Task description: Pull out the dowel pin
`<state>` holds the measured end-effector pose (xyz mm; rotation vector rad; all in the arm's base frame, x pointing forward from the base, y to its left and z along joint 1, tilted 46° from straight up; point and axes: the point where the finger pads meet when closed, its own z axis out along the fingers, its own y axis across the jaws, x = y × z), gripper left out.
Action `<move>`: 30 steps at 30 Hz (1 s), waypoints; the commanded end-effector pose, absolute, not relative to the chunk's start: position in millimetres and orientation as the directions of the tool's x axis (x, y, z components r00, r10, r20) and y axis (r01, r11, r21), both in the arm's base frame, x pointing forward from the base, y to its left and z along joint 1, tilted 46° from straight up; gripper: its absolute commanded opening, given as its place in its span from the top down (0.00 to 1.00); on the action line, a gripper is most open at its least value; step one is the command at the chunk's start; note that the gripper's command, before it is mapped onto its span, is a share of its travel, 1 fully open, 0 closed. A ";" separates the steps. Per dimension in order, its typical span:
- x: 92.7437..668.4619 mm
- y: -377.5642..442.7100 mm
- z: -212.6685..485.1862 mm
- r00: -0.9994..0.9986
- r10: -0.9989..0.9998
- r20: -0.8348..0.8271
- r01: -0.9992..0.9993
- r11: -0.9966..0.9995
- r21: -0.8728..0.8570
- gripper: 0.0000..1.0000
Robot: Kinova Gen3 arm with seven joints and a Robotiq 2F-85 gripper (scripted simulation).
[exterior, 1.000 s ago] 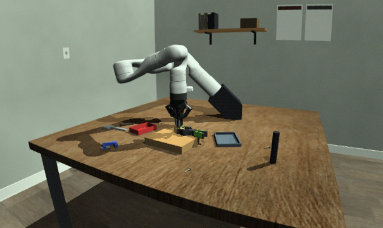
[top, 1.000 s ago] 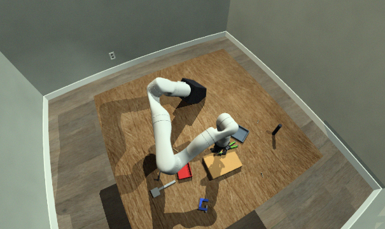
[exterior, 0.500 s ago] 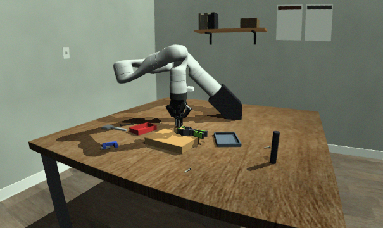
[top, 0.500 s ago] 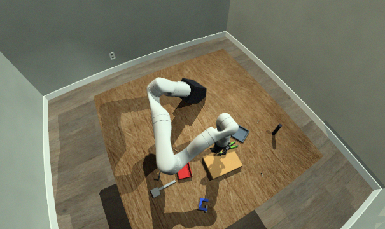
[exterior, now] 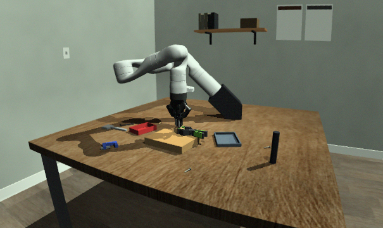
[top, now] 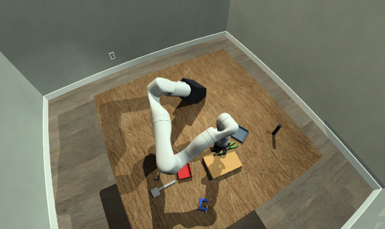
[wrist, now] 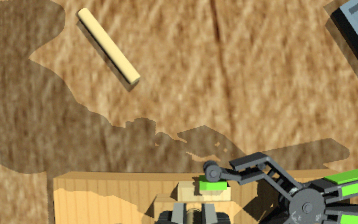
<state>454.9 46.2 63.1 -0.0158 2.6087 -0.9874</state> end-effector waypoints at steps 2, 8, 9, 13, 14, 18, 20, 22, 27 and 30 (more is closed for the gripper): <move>455.0 47.1 64.1 -0.935 -0.117 -0.335 0.133 0.760 -0.636 0.90; 455.0 47.1 64.1 -0.932 -0.100 -0.349 0.153 0.763 -0.628 0.90; 455.0 47.1 64.1 -0.931 -0.096 -0.352 0.159 0.763 -0.626 0.90; 455.0 47.1 64.1 -0.927 -0.079 -0.366 0.179 0.765 -0.618 0.90; 455.0 47.1 64.1 -0.926 -0.074 -0.369 0.185 0.766 -0.616 0.90; 455.0 47.1 64.1 -0.922 -0.057 -0.383 0.205 0.767 -0.608 0.90; 455.0 47.1 64.1 -0.919 -0.048 -0.390 0.216 0.768 -0.604 0.90; 455.0 47.1 64.1 -0.919 -0.048 -0.390 0.216 0.768 -0.604 0.90; 455.0 47.2 64.1 -0.913 -0.026 -0.407 0.242 0.769 -0.592 0.90; 455.0 47.2 64.1 -0.909 -0.013 -0.417 0.257 0.769 -0.585 0.90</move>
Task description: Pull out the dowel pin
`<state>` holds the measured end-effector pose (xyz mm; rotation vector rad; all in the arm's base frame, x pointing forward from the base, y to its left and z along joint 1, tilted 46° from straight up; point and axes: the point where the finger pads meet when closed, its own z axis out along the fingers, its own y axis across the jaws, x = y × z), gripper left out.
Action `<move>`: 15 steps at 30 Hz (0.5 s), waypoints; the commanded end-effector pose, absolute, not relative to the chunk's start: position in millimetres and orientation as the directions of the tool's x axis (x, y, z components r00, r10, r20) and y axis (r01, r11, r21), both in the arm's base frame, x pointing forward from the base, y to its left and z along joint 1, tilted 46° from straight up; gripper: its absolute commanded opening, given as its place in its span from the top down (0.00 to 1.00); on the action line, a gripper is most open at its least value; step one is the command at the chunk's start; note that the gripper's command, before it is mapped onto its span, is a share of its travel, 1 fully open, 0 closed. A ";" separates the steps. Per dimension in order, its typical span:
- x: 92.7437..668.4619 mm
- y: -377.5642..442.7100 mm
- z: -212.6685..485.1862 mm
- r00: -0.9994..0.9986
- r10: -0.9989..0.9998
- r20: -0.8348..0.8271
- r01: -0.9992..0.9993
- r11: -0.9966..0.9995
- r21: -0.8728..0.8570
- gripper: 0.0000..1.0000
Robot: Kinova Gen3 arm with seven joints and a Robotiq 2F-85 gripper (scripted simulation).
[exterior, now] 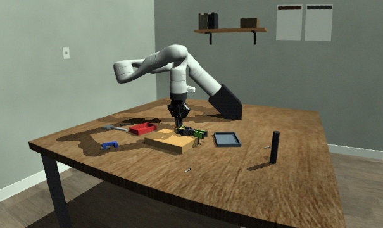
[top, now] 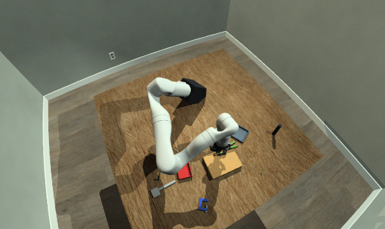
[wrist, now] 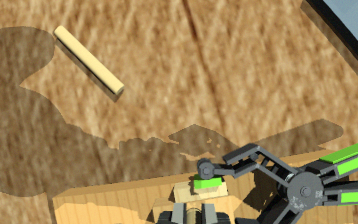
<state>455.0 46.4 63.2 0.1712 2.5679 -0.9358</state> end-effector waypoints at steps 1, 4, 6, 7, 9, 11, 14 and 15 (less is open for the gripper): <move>455.0 47.2 64.1 -0.907 -0.009 -0.421 0.263 0.769 -0.583 0.90; 455.0 47.2 64.2 -0.903 0.005 -0.431 0.278 0.769 -0.575 0.90; 455.0 47.2 64.2 -0.899 0.013 -0.437 0.289 0.769 -0.570 0.90; 455.0 47.2 64.2 -0.898 0.018 -0.441 0.294 0.769 -0.568 0.90; 455.0 47.2 64.2 -0.898 0.018 -0.441 0.294 0.769 -0.568 0.90; 455.0 47.2 64.2 -0.894 0.027 -0.447 0.304 0.769 -0.563 0.90; 455.0 47.2 64.2 -0.889 0.040 -0.457 0.320 0.768 -0.555 0.90; 455.0 47.2 64.2 -0.887 0.045 -0.460 0.325 0.768 -0.552 0.90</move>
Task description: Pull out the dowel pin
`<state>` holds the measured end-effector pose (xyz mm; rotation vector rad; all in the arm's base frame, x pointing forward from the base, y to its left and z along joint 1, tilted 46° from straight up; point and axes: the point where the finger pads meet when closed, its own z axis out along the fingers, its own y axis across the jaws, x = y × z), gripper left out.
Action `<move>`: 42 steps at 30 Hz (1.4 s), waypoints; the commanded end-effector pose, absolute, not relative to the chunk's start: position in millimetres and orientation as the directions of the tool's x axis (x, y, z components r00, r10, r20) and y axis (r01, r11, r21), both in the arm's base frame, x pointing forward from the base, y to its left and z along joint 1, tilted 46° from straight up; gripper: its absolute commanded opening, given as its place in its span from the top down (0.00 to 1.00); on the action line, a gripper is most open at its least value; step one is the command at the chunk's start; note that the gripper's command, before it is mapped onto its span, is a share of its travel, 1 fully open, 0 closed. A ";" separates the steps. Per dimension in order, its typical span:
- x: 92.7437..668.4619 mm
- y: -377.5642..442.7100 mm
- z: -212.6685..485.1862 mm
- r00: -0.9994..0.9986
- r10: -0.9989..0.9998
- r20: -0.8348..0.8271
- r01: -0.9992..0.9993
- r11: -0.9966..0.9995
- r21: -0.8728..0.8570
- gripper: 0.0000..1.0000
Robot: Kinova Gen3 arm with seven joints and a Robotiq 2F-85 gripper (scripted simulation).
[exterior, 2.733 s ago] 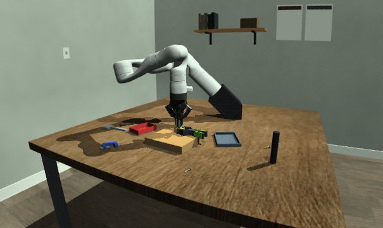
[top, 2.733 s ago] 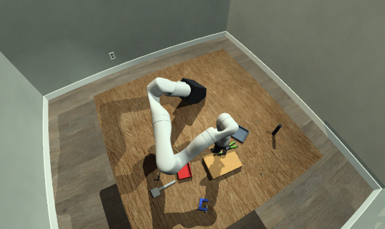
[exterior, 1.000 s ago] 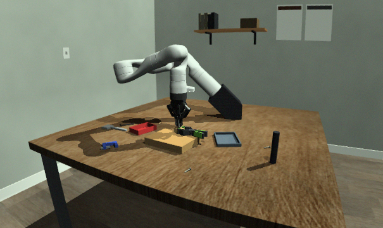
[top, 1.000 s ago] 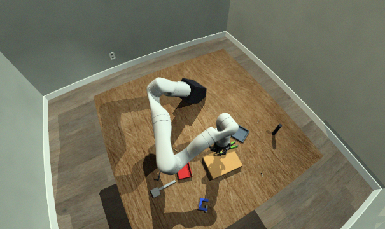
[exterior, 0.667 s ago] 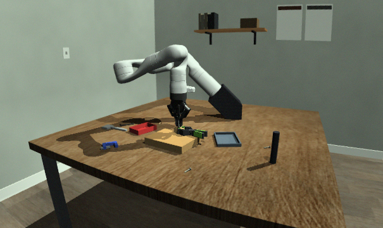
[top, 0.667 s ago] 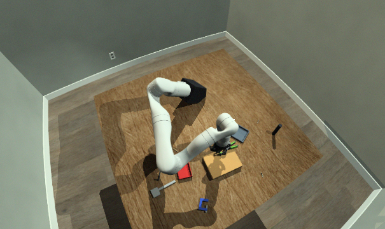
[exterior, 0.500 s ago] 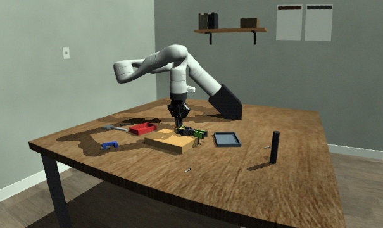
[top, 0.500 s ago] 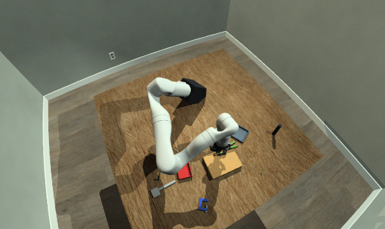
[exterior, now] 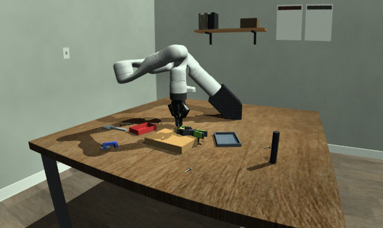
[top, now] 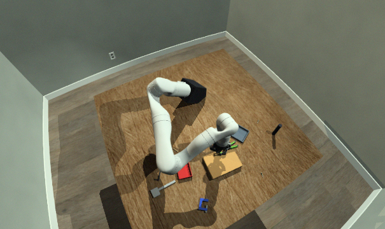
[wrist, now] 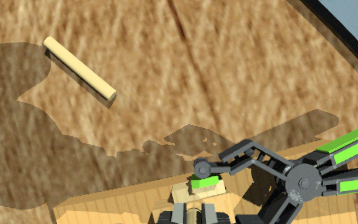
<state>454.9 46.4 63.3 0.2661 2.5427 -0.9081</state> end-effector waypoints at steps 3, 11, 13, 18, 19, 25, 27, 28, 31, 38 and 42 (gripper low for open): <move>455.0 47.2 64.2 -0.881 0.058 -0.470 0.341 0.767 -0.544 0.90; 455.0 47.3 64.2 -0.868 0.086 -0.489 0.372 0.764 -0.527 0.90; 455.0 47.3 64.2 -0.864 0.095 -0.495 0.383 0.763 -0.521 0.90; 454.9 47.3 64.3 -0.852 0.118 -0.511 0.408 0.760 -0.506 0.90; 454.9 47.3 64.3 -0.849 0.122 -0.514 0.414 0.759 -0.502 0.90; 454.9 47.3 64.3 -0.833 0.150 -0.532 0.444 0.754 -0.483 0.90; 454.9 47.3 64.3 -0.831 0.155 -0.535 0.449 0.753 -0.480 0.90; 454.9 47.3 64.3 -0.831 0.155 -0.535 0.449 0.753 -0.480 0.90; 454.9 47.3 64.3 -0.822 0.169 -0.544 0.465 0.750 -0.470 0.90; 454.9 47.4 64.3 -0.801 0.201 -0.563 0.500 0.742 -0.446 0.90; 454.9 47.4 64.4 -0.789 0.220 -0.574 0.520 0.737 -0.432 0.90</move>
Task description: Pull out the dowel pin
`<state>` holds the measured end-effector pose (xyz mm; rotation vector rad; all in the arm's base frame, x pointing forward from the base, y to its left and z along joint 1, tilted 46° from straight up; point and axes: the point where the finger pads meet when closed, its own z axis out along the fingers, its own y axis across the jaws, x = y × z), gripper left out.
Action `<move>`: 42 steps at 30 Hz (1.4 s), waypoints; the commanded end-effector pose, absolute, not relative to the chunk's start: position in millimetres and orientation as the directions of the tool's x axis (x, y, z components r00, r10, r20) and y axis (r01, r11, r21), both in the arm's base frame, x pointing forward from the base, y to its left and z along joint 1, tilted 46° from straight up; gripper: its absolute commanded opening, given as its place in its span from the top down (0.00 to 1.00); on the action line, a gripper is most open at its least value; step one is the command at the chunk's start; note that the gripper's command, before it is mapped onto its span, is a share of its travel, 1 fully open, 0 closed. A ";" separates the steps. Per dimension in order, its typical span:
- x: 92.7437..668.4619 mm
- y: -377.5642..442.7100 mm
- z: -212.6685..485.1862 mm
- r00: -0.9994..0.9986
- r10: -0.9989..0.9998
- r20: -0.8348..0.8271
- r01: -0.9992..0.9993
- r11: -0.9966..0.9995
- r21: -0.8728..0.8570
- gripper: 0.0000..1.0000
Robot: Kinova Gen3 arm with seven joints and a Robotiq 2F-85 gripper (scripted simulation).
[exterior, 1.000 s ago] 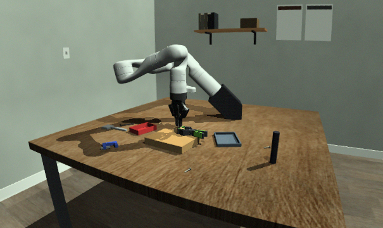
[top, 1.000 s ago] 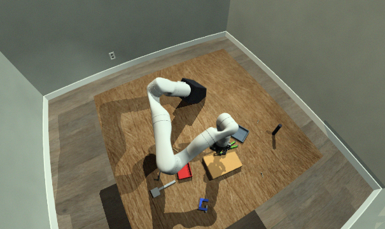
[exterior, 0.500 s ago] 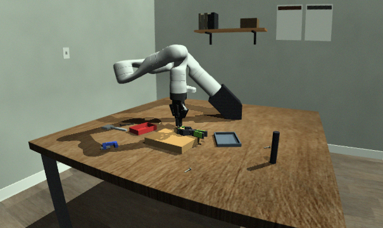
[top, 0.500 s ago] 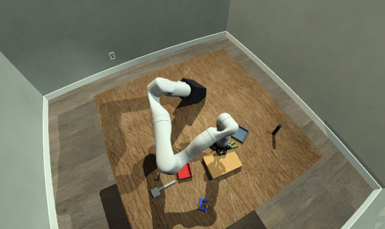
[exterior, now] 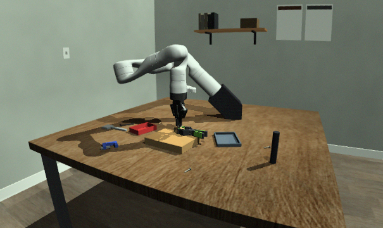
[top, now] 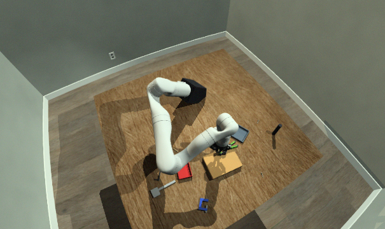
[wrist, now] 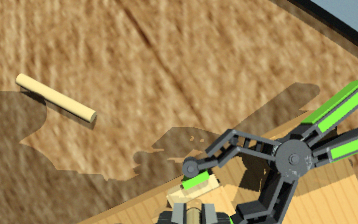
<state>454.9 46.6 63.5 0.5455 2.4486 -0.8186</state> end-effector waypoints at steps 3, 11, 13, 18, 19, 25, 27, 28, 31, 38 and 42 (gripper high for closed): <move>454.9 47.4 64.4 -0.785 0.224 -0.577 0.525 0.736 -0.428 0.90; 454.9 47.4 64.4 -0.758 0.261 -0.598 0.564 0.723 -0.399 0.90; 454.9 47.4 64.4 -0.751 0.270 -0.603 0.573 0.720 -0.391 0.90; 454.8 47.5 64.5 -0.732 0.293 -0.615 0.597 0.711 -0.371 0.90; 454.8 47.5 64.5 -0.732 0.293 -0.615 0.597 0.711 -0.371 0.90; 454.8 47.5 64.5 -0.712 0.316 -0.627 0.620 0.701 -0.351 0.90; 454.8 47.5 64.5 -0.704 0.325 -0.631 0.630 0.697 -0.343 0.90; 454.8 47.6 64.6 -0.700 0.330 -0.634 0.634 0.695 -0.339 0.90; 454.8 47.6 64.6 -0.687 0.343 -0.640 0.648 0.688 -0.326 0.90; 454.7 47.7 64.7 -0.666 0.366 -0.651 0.670 0.677 -0.305 0.90; 454.7 47.8 64.8 -0.679 0.352 -0.644 0.656 0.684 -0.319 0.90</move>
